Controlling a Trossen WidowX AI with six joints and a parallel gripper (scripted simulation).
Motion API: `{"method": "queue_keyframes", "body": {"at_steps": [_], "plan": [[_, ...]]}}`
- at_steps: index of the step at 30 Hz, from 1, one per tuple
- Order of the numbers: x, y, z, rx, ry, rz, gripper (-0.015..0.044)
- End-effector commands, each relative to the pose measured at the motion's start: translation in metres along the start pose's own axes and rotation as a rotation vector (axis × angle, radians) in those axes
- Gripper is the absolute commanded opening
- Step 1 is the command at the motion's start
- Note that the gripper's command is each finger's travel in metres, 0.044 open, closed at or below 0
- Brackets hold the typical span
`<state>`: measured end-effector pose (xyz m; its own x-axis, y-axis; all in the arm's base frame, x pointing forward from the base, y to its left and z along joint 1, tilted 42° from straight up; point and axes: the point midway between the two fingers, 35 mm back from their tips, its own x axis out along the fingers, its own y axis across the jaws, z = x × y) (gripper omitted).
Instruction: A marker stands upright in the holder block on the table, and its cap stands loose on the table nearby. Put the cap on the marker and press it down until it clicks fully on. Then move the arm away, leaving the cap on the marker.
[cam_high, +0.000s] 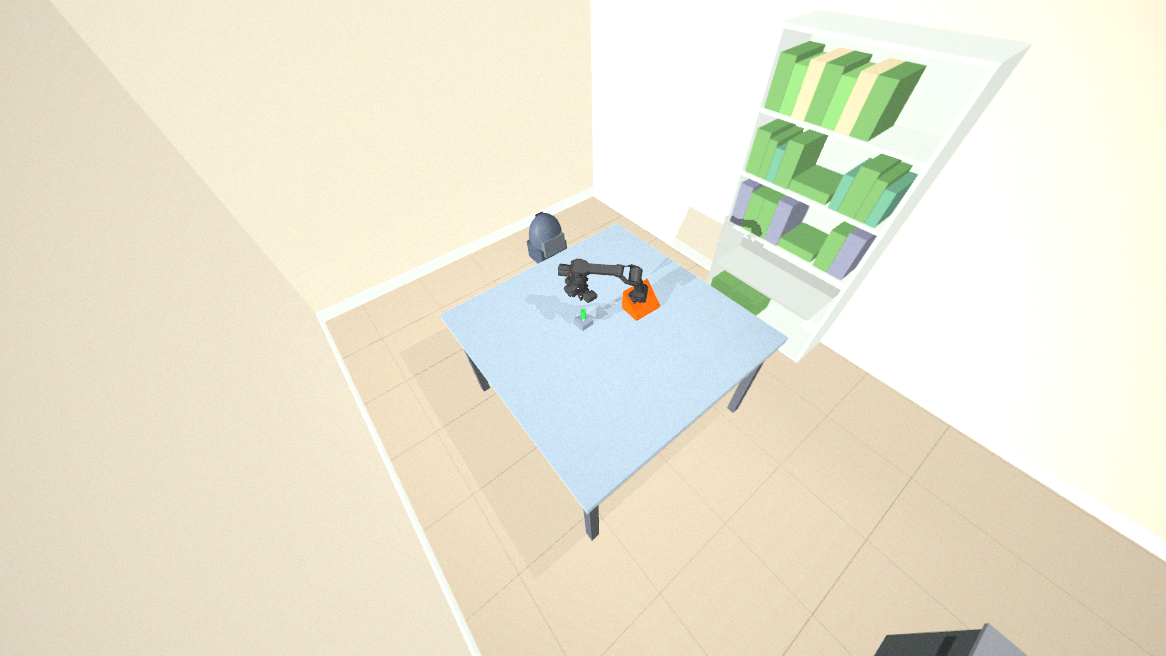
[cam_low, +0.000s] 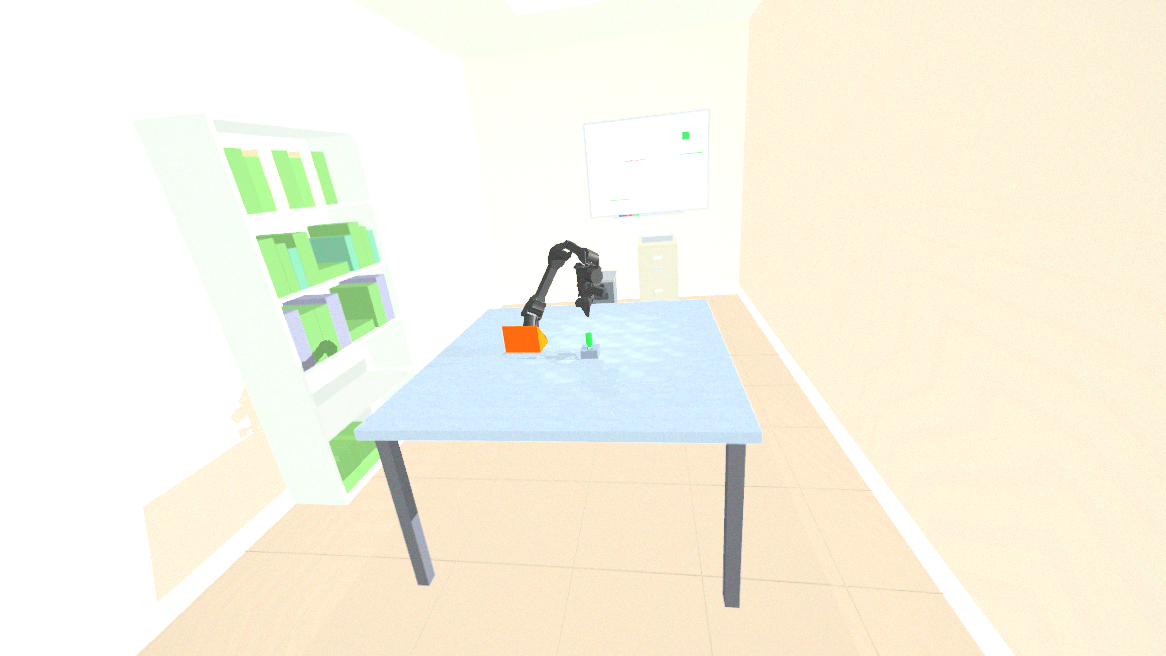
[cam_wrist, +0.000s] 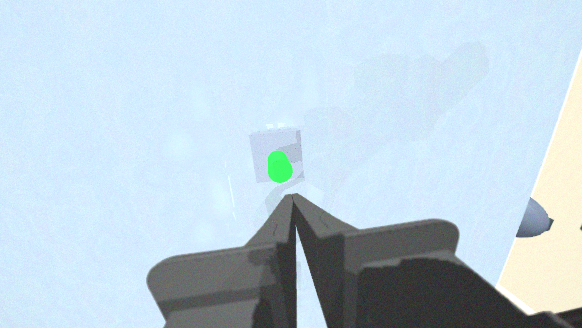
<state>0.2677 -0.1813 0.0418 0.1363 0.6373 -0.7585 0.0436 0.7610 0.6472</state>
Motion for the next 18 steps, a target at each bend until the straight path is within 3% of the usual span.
{"method": "queue_keyframes", "body": {"at_steps": [1,2,18], "plan": [[-0.0141,0.0014,-0.0023,-0.004,0.011,0.001,0.0000],[-0.0141,0.0014,-0.0023,-0.004,0.011,0.001,0.0000],[-0.0141,0.0014,-0.0023,-0.004,0.011,0.001,0.0420]]}}
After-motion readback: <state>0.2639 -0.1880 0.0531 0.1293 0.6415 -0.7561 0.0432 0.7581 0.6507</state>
